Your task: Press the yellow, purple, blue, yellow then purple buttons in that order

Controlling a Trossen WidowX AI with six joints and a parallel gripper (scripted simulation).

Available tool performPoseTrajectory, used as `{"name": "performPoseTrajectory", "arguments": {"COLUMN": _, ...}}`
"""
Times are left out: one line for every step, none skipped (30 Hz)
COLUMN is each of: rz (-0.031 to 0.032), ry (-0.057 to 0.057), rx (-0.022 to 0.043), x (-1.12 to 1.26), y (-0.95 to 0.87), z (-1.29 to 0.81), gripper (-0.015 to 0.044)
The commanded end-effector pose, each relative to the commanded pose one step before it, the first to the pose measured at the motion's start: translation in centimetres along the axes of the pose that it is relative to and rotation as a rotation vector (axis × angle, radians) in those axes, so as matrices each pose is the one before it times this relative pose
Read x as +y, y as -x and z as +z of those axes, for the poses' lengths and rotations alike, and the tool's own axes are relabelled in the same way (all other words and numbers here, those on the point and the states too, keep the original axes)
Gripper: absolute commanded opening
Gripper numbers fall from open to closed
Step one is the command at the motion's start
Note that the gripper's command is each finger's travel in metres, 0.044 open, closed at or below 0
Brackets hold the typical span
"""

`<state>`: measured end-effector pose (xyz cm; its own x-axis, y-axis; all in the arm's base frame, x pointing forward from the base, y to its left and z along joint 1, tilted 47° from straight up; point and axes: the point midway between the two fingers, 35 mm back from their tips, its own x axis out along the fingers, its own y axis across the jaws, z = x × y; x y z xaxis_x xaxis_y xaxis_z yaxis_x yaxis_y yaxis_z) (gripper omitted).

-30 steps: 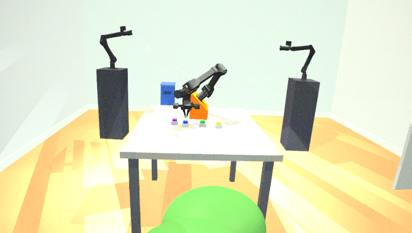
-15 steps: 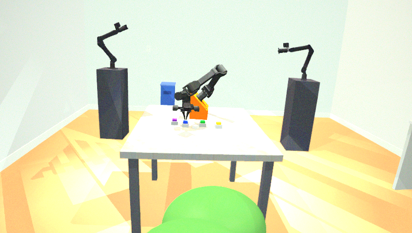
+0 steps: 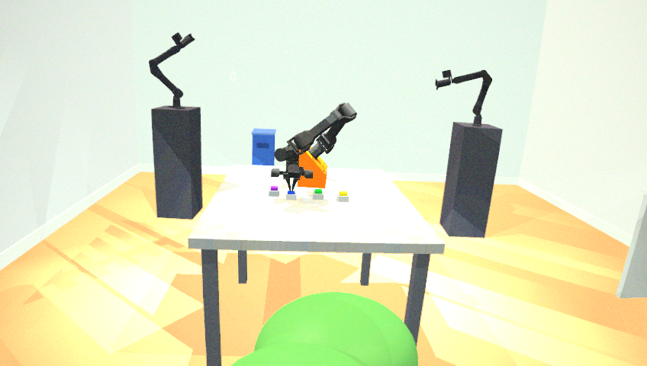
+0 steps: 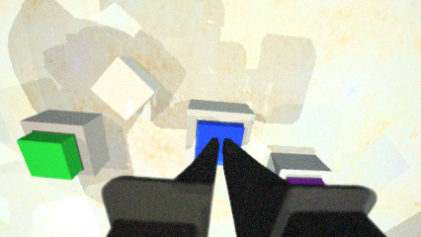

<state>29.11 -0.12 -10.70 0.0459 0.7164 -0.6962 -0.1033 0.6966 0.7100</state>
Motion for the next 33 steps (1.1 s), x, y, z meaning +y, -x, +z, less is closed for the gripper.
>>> {"name": "performPoseTrajectory", "arguments": {"rz": 0.00568, "ry": -0.0116, "rx": 0.00316, "x": 0.053, "y": -0.167, "z": -0.200, "gripper": 0.0020}}
{"name": "performPoseTrajectory", "arguments": {"rz": 0.00000, "ry": 0.0000, "rx": 0.00000, "x": 0.000, "y": 0.000, "z": 0.000, "gripper": 0.0020}}
{"name": "performPoseTrajectory", "arguments": {"rz": 0.00000, "ry": 0.0000, "rx": 0.00000, "x": 0.000, "y": 0.000, "z": 0.000, "gripper": 0.0020}}
{"name": "performPoseTrajectory", "arguments": {"rz": 0.00000, "ry": 0.0000, "rx": 0.00000, "x": 0.000, "y": 0.000, "z": 0.000, "gripper": 0.0020}}
{"name": "performPoseTrajectory", "arguments": {"rz": 0.00000, "ry": 0.0000, "rx": 0.00000, "x": 0.000, "y": 0.000, "z": 0.000, "gripper": 0.0020}}
{"name": "performPoseTrajectory", "arguments": {"rz": 0.00000, "ry": 0.0000, "rx": 0.00000, "x": 0.000, "y": 0.000, "z": 0.000, "gripper": 0.0020}}
{"name": "performPoseTrajectory", "arguments": {"rz": 0.00000, "ry": 0.0000, "rx": 0.00000, "x": 0.000, "y": 0.000, "z": 0.000, "gripper": 0.0020}}
{"name": "performPoseTrajectory", "arguments": {"rz": 0.00000, "ry": 0.0000, "rx": 0.00000, "x": 0.000, "y": 0.000, "z": 0.000, "gripper": 0.0020}}
{"name": "performPoseTrajectory", "arguments": {"rz": 0.00000, "ry": 0.0000, "rx": 0.00000, "x": 0.000, "y": 0.000, "z": 0.000, "gripper": 0.0020}}
{"name": "performPoseTrajectory", "arguments": {"rz": 0.00000, "ry": 0.0000, "rx": 0.00000, "x": 0.000, "y": 0.000, "z": 0.000, "gripper": 0.0020}}
{"name": "performPoseTrajectory", "arguments": {"rz": 0.00000, "ry": 0.0000, "rx": 0.00000, "x": 0.000, "y": 0.000, "z": 0.000, "gripper": 0.0020}}
{"name": "performPoseTrajectory", "arguments": {"rz": -0.00464, "ry": 0.0102, "rx": -0.00282, "x": -0.062, "y": 0.381, "z": 0.178, "gripper": 0.0020}}
{"name": "performPoseTrajectory", "arguments": {"rz": 0.00026, "ry": -0.0027, "rx": 0.00077, "x": -0.019, "y": 0.783, "z": -0.015, "gripper": 0.0020}}
{"name": "performPoseTrajectory", "arguments": {"rz": 0.00110, "ry": -0.0040, "rx": 0.00116, "x": 0.001, "y": 1.189, "z": -0.057, "gripper": 0.0020}}
{"name": "performPoseTrajectory", "arguments": {"rz": 0.00121, "ry": -0.0026, "rx": 0.00076, "x": 0.022, "y": 0.800, "z": -0.062, "gripper": 0.0020}}
{"name": "performPoseTrajectory", "arguments": {"rz": 0.00049, "ry": -0.0008, "rx": 0.00025, "x": 0.011, "y": 0.268, "z": -0.025, "gripper": 0.0020}}
{"name": "performPoseTrajectory", "arguments": {"rz": 0.00000, "ry": 0.0000, "rx": 0.00000, "x": 0.000, "y": 0.000, "z": 0.000, "gripper": 0.0020}}
{"name": "performPoseTrajectory", "arguments": {"rz": 0.00000, "ry": 0.0000, "rx": 0.00000, "x": 0.000, "y": 0.000, "z": 0.000, "gripper": 0.0020}}
{"name": "performPoseTrajectory", "arguments": {"rz": 0.00000, "ry": 0.0000, "rx": 0.00000, "x": 0.000, "y": 0.000, "z": 0.000, "gripper": 0.0020}}
{"name": "performPoseTrajectory", "arguments": {"rz": -0.00057, "ry": -0.0001, "rx": -0.00004, "x": -0.026, "y": 0.332, "z": 0.031, "gripper": 0.0020}}
{"name": "performPoseTrajectory", "arguments": {"rz": -0.00141, "ry": -0.0002, "rx": -0.00004, "x": -0.064, "y": 1.006, "z": 0.072, "gripper": 0.0020}}
{"name": "performPoseTrajectory", "arguments": {"rz": -0.00135, "ry": -0.0002, "rx": 0.00012, "x": -0.054, "y": 1.708, "z": 0.047, "gripper": 0.0020}}
{"name": "performPoseTrajectory", "arguments": {"rz": -0.00008, "ry": 0.0000, "rx": 0.00027, "x": 0.014, "y": 1.742, "z": -0.044, "gripper": 0.0020}}
{"name": "performPoseTrajectory", "arguments": {"rz": 0.00056, "ry": 0.0001, "rx": 0.00019, "x": 0.044, "y": 1.058, "z": -0.070, "gripper": 0.0020}}
{"name": "performPoseTrajectory", "arguments": {"rz": 0.00029, "ry": 0.0001, "rx": 0.00007, "x": 0.021, "y": 0.354, "z": -0.030, "gripper": 0.0020}}
{"name": "performPoseTrajectory", "arguments": {"rz": 0.00000, "ry": 0.0000, "rx": 0.00000, "x": 0.000, "y": 0.000, "z": 0.000, "gripper": 0.0020}}
{"name": "performPoseTrajectory", "arguments": {"rz": 0.00000, "ry": 0.0000, "rx": 0.00000, "x": 0.000, "y": 0.000, "z": 0.000, "gripper": 0.0020}}
{"name": "performPoseTrajectory", "arguments": {"rz": 0.00000, "ry": 0.0000, "rx": 0.00000, "x": 0.000, "y": 0.000, "z": 0.000, "gripper": 0.0020}}
{"name": "performPoseTrajectory", "arguments": {"rz": -0.00170, "ry": 0.0005, "rx": 0.00129, "x": 0.100, "y": 0.015, "z": 0.023, "gripper": 0.0020}}
{"name": "performPoseTrajectory", "arguments": {"rz": -0.00512, "ry": 0.0014, "rx": 0.00381, "x": 0.301, "y": 0.045, "z": 0.068, "gripper": 0.0020}}
{"name": "performPoseTrajectory", "arguments": {"rz": -0.00855, "ry": 0.0023, "rx": 0.00616, "x": 0.503, "y": 0.074, "z": 0.106, "gripper": 0.0020}}
{"name": "performPoseTrajectory", "arguments": {"rz": -0.01200, "ry": 0.0033, "rx": 0.00824, "x": 0.706, "y": 0.103, "z": 0.133, "gripper": 0.0020}}
{"name": "performPoseTrajectory", "arguments": {"rz": -0.01442, "ry": 0.0038, "rx": 0.00887, "x": 0.924, "y": 0.131, "z": 0.171, "gripper": 0.0020}}
